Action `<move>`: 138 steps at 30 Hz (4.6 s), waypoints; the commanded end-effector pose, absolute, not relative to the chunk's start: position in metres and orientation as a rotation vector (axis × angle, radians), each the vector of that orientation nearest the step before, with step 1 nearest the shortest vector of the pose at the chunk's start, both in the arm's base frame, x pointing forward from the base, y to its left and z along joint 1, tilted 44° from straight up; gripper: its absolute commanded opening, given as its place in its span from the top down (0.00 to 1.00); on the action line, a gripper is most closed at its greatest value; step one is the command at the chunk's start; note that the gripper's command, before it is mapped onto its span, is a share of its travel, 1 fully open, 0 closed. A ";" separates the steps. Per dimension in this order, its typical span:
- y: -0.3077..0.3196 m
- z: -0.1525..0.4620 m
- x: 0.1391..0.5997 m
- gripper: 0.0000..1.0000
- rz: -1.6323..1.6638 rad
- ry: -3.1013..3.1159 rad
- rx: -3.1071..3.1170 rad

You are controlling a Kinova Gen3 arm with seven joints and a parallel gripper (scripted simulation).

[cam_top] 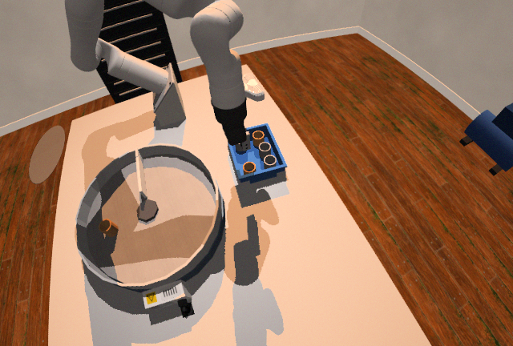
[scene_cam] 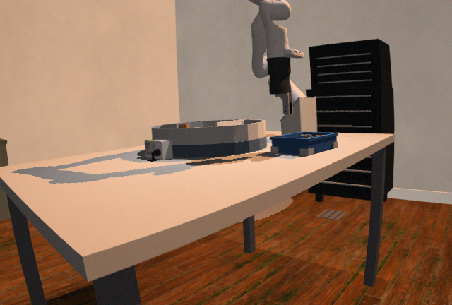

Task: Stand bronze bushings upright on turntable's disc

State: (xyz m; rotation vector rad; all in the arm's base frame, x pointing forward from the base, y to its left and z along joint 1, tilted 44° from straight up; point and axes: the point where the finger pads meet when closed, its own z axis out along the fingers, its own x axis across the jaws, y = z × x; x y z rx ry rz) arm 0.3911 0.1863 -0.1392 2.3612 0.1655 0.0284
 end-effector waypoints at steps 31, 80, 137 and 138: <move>0.141 -0.187 0.396 0.64 0.029 0.166 2.362; 0.136 -0.192 0.397 0.64 0.029 0.166 2.362; 0.120 -0.209 0.399 0.64 0.029 0.166 2.362; 0.120 -0.209 0.399 0.64 0.029 0.166 2.362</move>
